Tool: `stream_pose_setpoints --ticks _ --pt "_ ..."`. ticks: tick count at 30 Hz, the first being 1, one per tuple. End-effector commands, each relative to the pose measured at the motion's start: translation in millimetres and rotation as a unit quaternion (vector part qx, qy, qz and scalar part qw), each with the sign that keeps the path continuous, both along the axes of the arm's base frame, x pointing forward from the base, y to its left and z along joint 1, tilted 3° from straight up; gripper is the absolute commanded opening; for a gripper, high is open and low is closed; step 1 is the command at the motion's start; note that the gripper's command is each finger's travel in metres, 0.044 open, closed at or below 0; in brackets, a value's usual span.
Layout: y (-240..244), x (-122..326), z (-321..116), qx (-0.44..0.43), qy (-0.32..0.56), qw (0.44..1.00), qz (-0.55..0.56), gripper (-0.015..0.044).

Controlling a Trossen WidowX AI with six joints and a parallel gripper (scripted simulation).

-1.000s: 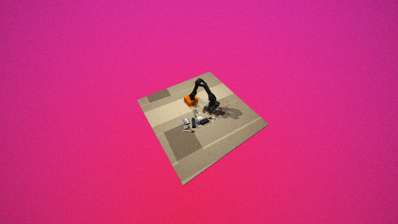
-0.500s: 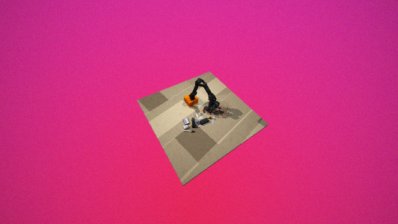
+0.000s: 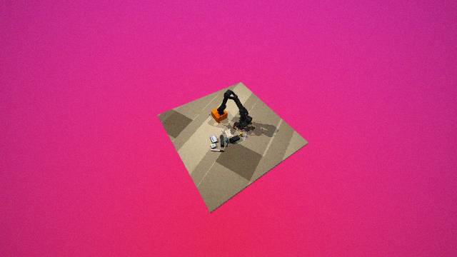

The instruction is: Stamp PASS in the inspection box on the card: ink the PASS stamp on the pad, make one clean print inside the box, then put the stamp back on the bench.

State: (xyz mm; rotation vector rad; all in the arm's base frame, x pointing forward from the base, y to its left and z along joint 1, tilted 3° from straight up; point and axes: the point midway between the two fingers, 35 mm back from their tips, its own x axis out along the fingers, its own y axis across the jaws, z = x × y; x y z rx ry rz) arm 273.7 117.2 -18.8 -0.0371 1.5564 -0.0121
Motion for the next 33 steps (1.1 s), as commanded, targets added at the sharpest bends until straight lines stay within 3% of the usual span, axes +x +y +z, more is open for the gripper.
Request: stream_pose_setpoints --ticks 1,33 --pt "0.6 0.4 -1.6 0.002 0.0 1.0 0.0 0.0" --pt "1.1 0.4 9.2 0.002 0.0 1.0 0.0 0.0"
